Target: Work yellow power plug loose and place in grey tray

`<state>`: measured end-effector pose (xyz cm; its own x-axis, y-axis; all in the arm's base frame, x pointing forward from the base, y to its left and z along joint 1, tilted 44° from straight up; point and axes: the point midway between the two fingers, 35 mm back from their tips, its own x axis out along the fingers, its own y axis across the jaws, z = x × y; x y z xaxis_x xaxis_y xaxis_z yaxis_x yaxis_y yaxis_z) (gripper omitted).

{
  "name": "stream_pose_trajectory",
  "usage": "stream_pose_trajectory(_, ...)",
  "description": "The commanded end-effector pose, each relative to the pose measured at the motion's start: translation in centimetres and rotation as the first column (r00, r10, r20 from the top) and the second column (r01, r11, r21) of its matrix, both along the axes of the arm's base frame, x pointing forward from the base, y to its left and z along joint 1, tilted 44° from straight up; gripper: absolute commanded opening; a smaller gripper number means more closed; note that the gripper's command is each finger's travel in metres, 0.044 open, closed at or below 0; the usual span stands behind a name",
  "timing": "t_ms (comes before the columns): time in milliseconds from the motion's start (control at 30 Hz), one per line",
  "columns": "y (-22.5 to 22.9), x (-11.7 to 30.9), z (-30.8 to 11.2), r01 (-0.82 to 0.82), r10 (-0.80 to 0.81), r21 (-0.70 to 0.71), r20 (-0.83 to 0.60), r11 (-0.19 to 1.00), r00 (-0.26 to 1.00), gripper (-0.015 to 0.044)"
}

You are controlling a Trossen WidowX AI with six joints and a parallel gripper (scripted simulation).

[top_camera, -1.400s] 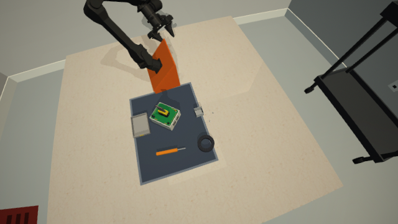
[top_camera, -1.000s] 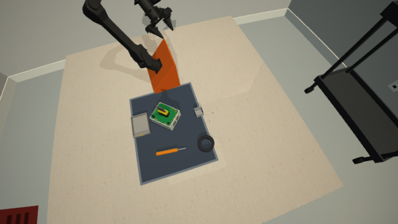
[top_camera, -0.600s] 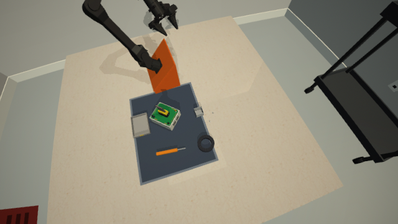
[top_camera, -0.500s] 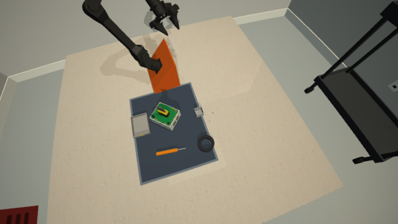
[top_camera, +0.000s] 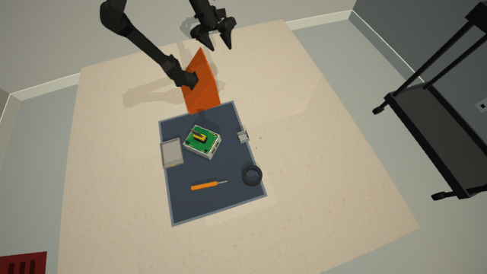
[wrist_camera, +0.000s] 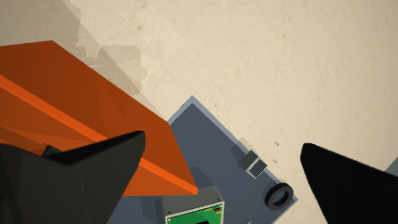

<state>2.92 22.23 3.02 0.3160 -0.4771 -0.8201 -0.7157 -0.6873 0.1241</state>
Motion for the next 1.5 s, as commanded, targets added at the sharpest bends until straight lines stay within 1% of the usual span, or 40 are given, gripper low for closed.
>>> stream_pose_trajectory(0,-0.4,4.8,0.9,0.030,-0.031,-0.027,-0.025,0.999,0.999,0.0430)
stream_pose_trajectory(67,-1.0,6.9,1.1,0.086,-0.087,-0.019,-0.036,0.996,0.996,0.0430)
stream_pose_trajectory(167,-2.4,10.2,1.8,0.097,-0.100,-0.053,-0.058,0.994,0.993,0.0430)
stream_pose_trajectory(400,-1.3,7.2,1.0,0.080,-0.081,-0.036,-0.041,0.996,0.996,0.0430)
stream_pose_trajectory(467,-1.4,7.4,1.1,0.081,-0.082,-0.037,-0.042,0.996,0.996,0.0430)
stream_pose_trajectory(567,-2.1,9.2,1.5,0.089,-0.092,-0.052,-0.053,0.995,0.994,0.0430)
stream_pose_trajectory(767,-1.4,7.7,1.2,0.072,-0.074,-0.040,-0.050,0.997,0.996,0.0430)
stream_pose_trajectory(933,-2.4,9.9,1.6,0.097,-0.100,-0.054,-0.064,0.994,0.993,0.0430)
stream_pose_trajectory(1067,-4.9,13.7,2.6,0.113,-0.122,-0.096,-0.094,0.989,0.988,0.0430)
stream_pose_trajectory(1267,-10.7,19.1,4.3,0.144,-0.172,-0.176,-0.159,0.974,0.972,0.0430)
stream_pose_trajectory(1400,-15.5,21.7,5.6,0.153,-0.206,-0.233,-0.221,0.960,0.953,0.0430)
stream_pose_trajectory(1467,-17.2,22.3,6.0,0.154,-0.216,-0.251,-0.244,0.956,0.945,0.0430)
